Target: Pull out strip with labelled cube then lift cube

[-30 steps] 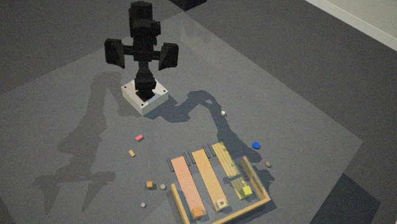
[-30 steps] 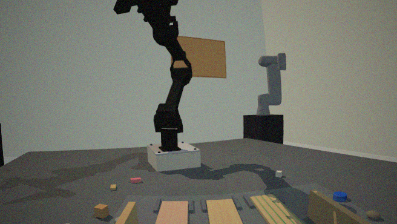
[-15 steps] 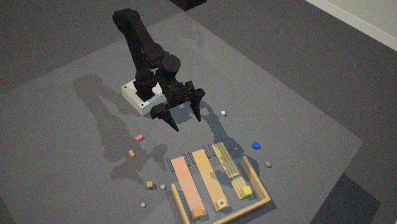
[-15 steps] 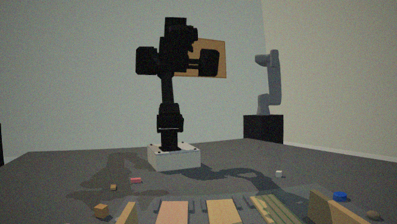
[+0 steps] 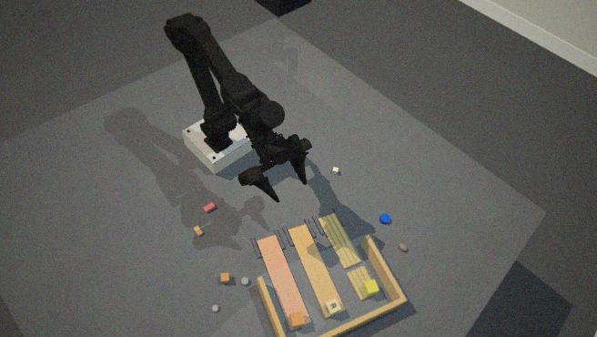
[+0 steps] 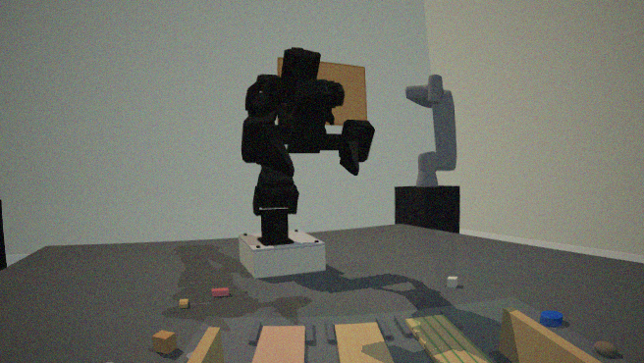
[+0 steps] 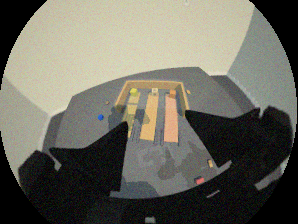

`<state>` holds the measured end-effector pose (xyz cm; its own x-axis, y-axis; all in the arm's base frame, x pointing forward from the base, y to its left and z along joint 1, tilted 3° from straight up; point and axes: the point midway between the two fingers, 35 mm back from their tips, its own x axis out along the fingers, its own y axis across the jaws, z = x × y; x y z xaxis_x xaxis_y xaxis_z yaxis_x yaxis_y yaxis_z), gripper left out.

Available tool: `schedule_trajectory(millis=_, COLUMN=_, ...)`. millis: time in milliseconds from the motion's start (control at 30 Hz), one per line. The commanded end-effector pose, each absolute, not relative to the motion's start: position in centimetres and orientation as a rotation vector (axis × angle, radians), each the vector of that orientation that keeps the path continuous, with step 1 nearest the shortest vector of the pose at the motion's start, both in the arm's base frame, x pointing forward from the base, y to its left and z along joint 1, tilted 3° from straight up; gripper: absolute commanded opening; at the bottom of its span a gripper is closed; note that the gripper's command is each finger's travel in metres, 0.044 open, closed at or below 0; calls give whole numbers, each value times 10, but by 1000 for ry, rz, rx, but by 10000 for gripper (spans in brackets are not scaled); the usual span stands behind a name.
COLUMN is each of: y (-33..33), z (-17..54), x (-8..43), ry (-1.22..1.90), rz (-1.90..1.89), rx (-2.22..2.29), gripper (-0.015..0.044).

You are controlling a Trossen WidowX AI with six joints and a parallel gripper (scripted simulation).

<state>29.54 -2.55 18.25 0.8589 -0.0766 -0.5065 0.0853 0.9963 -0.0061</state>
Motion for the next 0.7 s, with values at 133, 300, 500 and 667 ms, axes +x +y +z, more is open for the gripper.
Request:
schedule_trajectory(millis=133, y=-24, z=178, x=295, ry=549, rz=-80, rx=25, gripper=374)
schedule_trajectory(millis=300, y=-21, z=165, x=315, ry=741, rz=-94, rx=100, gripper=243)
schedule_trajectory(millis=500, y=-17, z=138, x=339, ry=1009, rz=-141, rx=193, gripper=85)
schedule_trajectory(millis=667, y=-15, z=110, x=355, ry=1231, rz=-203, rx=256, gripper=0)
